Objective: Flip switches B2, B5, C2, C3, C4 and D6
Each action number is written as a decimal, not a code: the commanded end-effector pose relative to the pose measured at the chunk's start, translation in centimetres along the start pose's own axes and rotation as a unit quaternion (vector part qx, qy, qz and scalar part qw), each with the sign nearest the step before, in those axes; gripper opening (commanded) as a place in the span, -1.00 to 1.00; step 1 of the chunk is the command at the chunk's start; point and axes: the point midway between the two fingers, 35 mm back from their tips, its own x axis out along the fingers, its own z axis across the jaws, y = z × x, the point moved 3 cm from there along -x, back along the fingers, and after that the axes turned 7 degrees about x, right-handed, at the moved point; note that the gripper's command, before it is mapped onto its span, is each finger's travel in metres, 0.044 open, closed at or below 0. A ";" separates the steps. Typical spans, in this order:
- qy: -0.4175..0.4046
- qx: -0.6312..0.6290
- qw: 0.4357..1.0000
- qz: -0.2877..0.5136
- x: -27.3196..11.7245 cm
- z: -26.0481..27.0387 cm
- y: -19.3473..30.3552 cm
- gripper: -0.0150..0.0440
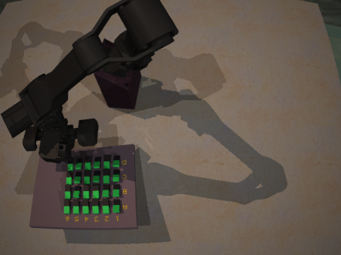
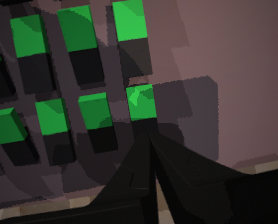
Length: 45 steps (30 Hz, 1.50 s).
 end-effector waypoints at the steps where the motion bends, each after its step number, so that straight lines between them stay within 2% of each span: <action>1: -0.001 0.002 1.000 -0.001 0.0 0.0 0.0 -0.49; 45: -0.001 0.002 1.000 -0.001 0.6 0.0 0.0 -0.49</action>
